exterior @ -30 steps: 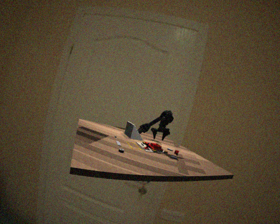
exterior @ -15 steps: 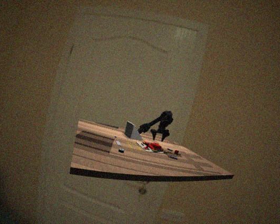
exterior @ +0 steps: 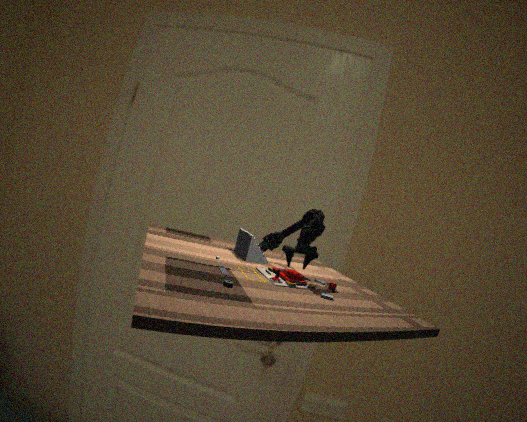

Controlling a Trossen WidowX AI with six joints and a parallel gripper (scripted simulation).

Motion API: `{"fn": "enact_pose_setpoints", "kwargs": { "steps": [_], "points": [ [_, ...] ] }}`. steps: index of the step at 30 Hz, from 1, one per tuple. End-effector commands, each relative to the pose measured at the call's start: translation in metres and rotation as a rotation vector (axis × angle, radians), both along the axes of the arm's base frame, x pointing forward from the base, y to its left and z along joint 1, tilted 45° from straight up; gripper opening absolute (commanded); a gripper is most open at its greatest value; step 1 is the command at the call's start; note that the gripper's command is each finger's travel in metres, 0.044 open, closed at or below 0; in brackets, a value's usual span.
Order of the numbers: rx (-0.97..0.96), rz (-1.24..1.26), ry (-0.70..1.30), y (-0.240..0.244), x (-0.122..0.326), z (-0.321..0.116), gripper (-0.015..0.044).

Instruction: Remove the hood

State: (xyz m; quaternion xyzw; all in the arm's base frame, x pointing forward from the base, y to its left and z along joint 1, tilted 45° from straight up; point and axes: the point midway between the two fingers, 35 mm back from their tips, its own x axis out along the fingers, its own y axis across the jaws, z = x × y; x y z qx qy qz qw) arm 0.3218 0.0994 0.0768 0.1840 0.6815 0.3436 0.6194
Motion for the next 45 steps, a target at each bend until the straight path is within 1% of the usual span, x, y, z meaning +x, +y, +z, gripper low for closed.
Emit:
{"fn": "enact_pose_setpoints", "kwargs": {
  "steps": [1, 45],
  "points": [
    [0.003, -0.003, 0.009, 0.003, -0.002, -0.003, 0.0440],
    [0.005, -0.003, 0.009, 0.020, -0.007, -0.023, 0.0440]
  ]
}}
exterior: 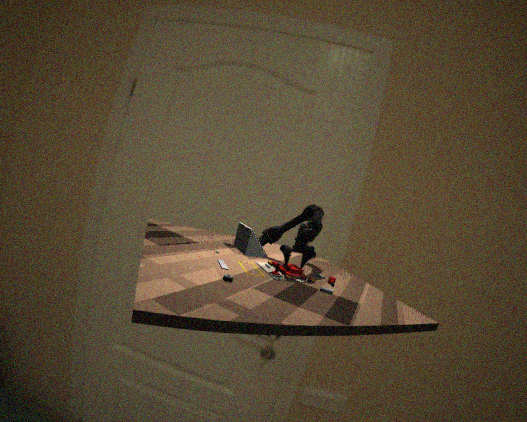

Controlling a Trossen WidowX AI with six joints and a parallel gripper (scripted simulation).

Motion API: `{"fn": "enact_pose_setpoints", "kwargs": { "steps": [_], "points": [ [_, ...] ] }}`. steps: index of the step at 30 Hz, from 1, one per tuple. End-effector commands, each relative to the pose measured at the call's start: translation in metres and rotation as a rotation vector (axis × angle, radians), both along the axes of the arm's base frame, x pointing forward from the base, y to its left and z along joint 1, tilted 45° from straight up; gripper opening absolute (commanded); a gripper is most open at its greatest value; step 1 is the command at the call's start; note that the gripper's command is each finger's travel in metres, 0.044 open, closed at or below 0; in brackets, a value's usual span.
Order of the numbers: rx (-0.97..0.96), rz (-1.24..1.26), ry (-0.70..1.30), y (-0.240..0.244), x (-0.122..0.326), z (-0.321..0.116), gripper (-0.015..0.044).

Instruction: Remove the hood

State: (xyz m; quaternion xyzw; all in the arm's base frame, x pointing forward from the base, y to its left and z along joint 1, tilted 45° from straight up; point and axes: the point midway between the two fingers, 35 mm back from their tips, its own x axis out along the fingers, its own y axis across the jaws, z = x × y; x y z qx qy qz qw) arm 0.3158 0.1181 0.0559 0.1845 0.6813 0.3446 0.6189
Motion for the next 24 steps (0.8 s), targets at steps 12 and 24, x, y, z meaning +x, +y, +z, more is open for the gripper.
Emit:
{"fn": "enact_pose_setpoints", "kwargs": {
  "steps": [12, 24],
  "points": [
    [0.003, -0.004, 0.008, 0.0056, -0.0025, -0.0062, 0.0440],
    [0.001, 0.000, 0.000, 0.0078, -0.0019, -0.0079, 0.0414]
  ]
}}
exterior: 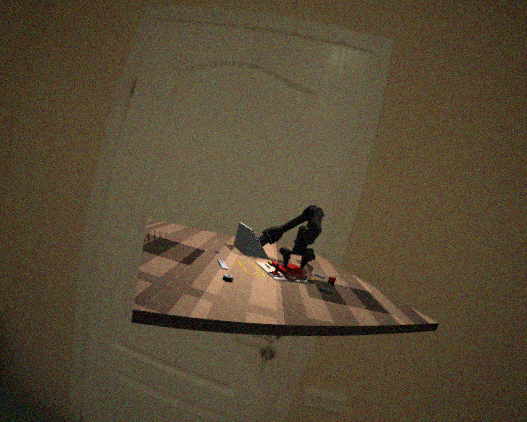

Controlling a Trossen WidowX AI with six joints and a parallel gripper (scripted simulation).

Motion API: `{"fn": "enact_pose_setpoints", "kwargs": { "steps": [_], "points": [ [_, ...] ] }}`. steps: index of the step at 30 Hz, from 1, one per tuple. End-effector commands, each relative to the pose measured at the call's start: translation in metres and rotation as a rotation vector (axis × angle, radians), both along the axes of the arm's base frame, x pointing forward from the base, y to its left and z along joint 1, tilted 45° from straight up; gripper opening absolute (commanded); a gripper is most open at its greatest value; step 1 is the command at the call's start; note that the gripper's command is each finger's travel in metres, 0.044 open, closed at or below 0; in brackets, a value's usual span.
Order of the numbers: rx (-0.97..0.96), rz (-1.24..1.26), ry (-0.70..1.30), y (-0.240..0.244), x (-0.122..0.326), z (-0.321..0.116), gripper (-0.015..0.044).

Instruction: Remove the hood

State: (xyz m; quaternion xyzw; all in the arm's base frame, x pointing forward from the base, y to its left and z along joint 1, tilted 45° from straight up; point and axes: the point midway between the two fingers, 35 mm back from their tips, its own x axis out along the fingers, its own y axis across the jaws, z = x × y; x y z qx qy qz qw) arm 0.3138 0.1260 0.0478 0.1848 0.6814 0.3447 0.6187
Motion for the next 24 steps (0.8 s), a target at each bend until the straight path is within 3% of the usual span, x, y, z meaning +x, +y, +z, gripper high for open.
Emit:
{"fn": "enact_pose_setpoints", "kwargs": {
  "steps": [1, 3, 12, 22, 24],
  "points": [
    [0.000, 0.000, -0.001, -0.0002, 0.0001, 0.0002, 0.0387],
    [0.000, 0.000, -0.001, -0.0002, 0.0001, 0.0002, 0.0335],
    [0.000, 0.000, -0.001, -0.0002, 0.0001, 0.0002, 0.0275],
    [0.000, 0.000, -0.001, -0.0035, 0.0012, 0.0035, 0.0012],
    [0.000, 0.000, -0.001, -0.0043, 0.0014, 0.0044, 0.0000]
  ]
}}
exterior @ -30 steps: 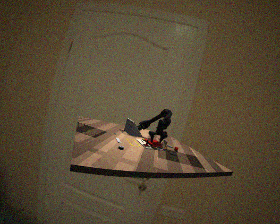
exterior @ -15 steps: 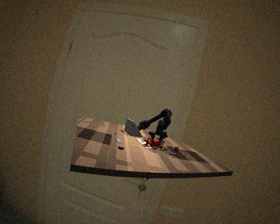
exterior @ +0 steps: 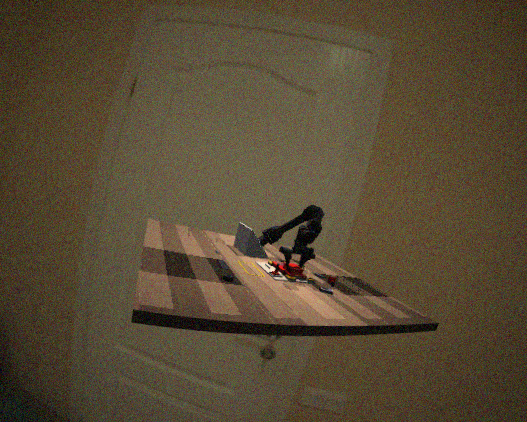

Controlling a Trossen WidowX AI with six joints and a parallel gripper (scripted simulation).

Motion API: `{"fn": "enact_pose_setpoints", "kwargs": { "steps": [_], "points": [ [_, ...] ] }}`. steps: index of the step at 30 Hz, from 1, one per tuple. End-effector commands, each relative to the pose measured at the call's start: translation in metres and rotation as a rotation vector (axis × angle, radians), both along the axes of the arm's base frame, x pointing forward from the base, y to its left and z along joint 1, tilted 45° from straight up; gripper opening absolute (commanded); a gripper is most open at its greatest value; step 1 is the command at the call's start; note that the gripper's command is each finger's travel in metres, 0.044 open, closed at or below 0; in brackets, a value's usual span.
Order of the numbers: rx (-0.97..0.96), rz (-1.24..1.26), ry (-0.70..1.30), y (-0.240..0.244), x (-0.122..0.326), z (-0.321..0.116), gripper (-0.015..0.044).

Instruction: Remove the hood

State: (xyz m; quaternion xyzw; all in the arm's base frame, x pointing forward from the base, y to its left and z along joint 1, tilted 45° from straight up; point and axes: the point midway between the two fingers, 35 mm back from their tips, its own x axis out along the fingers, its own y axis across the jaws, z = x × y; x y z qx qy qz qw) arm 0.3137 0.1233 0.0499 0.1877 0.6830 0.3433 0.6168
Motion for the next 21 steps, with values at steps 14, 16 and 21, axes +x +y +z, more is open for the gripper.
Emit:
{"fn": "enact_pose_setpoints", "kwargs": {
  "steps": [14, 16, 21],
  "points": [
    [-0.002, 0.003, -0.007, -0.0078, 0.0032, 0.0086, 0.0000],
    [-0.002, 0.003, -0.007, -0.0087, 0.0034, 0.0095, 0.0000],
    [-0.002, 0.003, -0.007, -0.0110, 0.0039, 0.0119, 0.0000]
  ]
}}
